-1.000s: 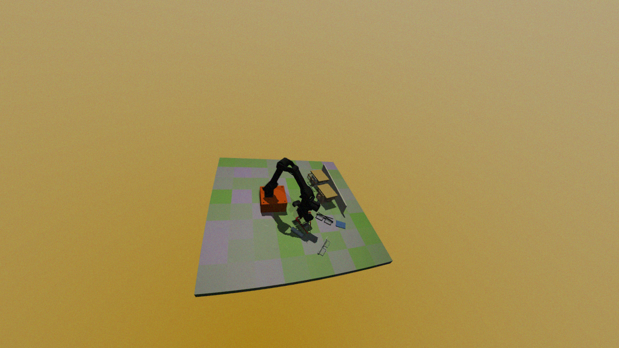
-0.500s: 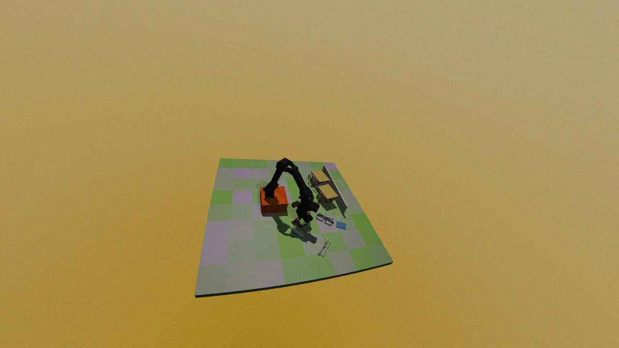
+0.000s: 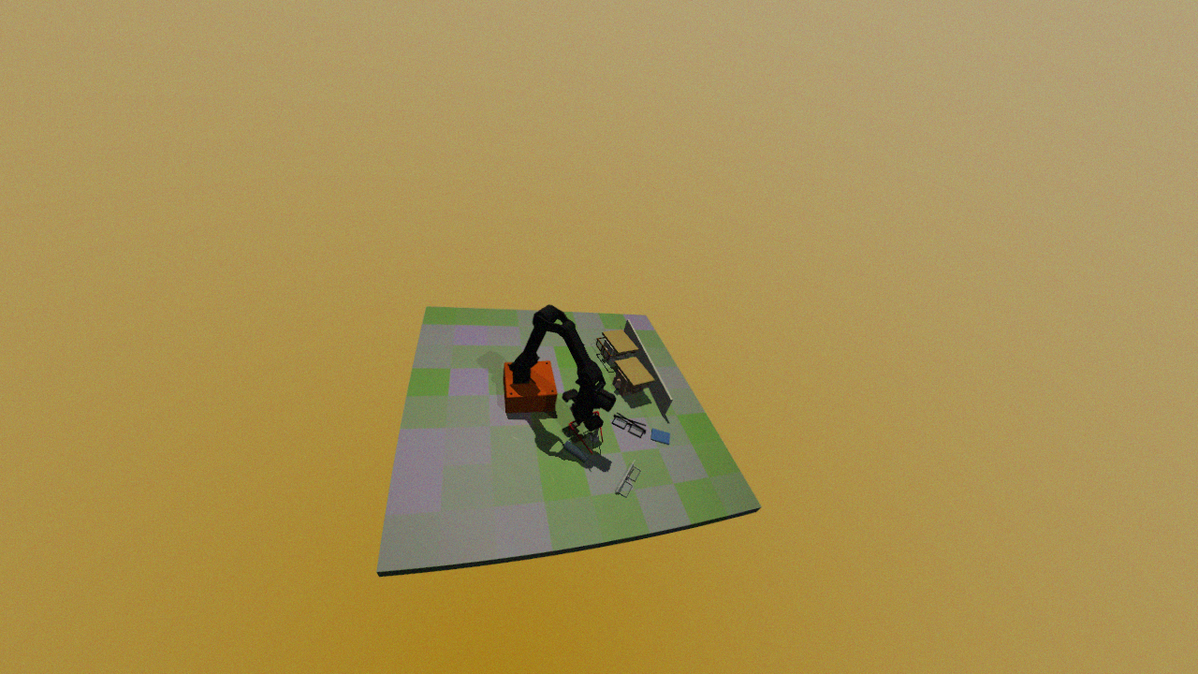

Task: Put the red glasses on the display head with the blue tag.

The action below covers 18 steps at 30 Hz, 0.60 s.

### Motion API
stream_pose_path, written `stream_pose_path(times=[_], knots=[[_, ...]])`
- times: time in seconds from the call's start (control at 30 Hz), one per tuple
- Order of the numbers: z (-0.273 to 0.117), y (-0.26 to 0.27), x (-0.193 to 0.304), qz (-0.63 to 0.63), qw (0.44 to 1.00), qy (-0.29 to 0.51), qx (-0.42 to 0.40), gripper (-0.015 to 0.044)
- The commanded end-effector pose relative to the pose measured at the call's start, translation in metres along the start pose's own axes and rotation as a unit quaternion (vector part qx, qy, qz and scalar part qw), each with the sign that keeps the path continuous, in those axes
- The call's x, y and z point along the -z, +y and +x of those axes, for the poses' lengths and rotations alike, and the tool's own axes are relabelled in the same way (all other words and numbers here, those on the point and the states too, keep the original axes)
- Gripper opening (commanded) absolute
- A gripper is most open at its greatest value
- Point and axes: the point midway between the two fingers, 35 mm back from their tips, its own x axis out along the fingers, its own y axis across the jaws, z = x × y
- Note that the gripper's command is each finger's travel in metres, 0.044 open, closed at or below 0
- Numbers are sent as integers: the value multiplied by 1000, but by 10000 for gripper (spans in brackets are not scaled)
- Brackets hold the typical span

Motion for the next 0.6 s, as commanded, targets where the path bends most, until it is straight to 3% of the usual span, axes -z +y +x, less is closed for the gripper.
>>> stream_pose_path(times=[0.0,0.57], knots=[[0,3,4,-1,1000,3,0,0],[0,9,15,-1,1000,3,0,0]])
